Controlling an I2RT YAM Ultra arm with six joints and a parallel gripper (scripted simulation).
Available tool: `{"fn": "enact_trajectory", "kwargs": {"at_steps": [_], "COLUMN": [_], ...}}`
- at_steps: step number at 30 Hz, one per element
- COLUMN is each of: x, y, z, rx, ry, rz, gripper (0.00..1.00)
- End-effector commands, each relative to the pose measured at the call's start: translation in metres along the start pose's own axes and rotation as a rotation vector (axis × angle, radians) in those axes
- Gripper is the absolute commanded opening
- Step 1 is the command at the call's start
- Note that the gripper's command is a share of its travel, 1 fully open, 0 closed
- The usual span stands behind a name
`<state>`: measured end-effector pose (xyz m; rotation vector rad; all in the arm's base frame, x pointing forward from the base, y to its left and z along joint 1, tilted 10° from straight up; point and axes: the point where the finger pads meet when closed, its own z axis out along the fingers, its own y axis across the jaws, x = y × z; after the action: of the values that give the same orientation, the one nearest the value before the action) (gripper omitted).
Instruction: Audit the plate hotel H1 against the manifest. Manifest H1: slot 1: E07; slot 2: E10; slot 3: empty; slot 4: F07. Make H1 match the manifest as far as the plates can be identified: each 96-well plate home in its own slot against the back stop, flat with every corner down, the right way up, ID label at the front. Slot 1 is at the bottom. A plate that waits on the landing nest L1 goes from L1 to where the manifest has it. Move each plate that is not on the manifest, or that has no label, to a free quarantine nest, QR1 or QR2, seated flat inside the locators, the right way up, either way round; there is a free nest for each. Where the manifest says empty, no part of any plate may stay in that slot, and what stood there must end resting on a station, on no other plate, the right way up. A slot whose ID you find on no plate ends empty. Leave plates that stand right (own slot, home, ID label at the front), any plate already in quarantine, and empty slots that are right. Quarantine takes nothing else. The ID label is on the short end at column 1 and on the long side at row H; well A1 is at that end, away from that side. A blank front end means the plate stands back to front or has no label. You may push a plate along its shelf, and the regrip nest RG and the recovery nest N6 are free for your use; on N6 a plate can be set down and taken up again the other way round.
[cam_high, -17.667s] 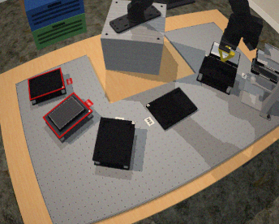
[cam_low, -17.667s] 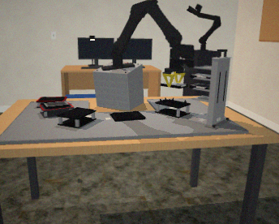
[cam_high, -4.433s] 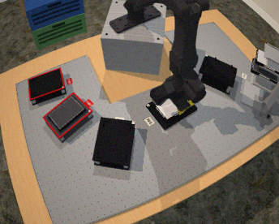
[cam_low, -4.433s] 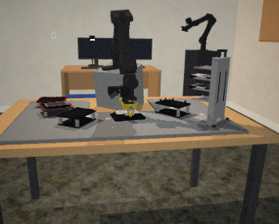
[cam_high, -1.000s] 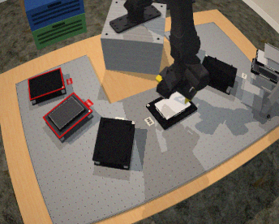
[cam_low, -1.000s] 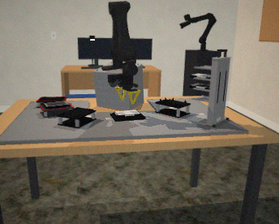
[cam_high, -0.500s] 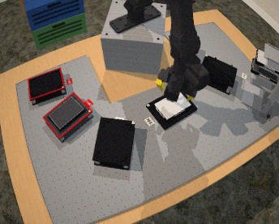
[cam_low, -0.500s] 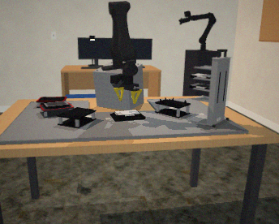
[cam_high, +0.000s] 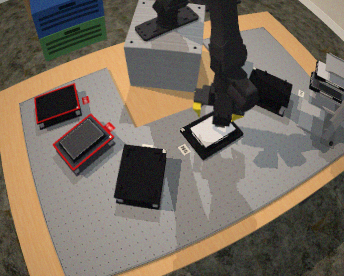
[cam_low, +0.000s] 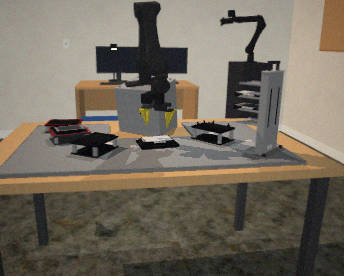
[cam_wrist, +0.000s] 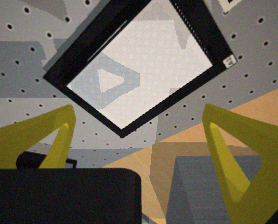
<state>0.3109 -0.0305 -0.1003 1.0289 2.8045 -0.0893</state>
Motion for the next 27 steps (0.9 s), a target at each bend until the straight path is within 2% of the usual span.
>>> {"fn": "enact_trajectory", "kwargs": {"at_steps": [1,27], "x": [-0.0118,-0.0118], "y": [0.0092,0.0094], "z": [-0.0105,-0.0105], "rx": [-0.023,-0.013], "ry": [-0.041,-0.046], "rz": [-0.093,-0.570], "gripper": [1.00,1.00]}}
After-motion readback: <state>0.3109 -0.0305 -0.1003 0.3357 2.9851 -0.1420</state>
